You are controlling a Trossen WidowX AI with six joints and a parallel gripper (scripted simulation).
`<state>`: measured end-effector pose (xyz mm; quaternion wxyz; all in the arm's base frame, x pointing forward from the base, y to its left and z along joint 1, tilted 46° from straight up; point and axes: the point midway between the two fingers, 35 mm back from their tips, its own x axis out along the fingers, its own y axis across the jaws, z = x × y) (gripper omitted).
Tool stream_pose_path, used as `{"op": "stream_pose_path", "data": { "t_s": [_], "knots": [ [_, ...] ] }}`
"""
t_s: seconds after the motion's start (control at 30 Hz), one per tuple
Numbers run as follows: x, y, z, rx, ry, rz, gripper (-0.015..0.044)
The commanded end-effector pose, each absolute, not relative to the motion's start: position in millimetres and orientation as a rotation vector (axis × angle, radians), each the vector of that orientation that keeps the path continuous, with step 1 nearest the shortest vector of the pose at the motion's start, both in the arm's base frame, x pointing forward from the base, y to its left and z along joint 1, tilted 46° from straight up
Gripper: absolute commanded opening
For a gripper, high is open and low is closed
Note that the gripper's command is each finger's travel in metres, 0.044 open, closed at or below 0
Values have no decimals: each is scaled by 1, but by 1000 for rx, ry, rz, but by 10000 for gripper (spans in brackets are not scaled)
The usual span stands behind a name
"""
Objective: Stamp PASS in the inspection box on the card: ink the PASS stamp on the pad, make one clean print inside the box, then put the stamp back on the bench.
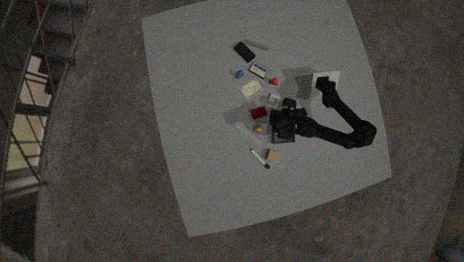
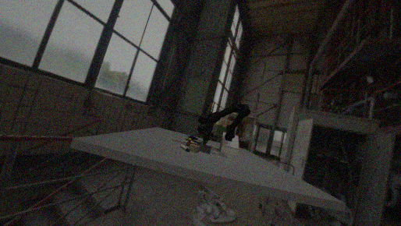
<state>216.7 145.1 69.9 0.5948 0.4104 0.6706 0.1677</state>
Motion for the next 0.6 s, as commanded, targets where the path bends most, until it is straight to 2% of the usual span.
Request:
{"op": "stream_pose_path", "data": {
  "t_s": [0.0, 0.23, 0.57],
  "knots": [
    [215, 149, 65, 956, 1561, 385, 0],
    [214, 156, 60, 959, 1561, 388, 0],
    [215, 154, 63, 957, 1559, 393, 257]
  ]
}}
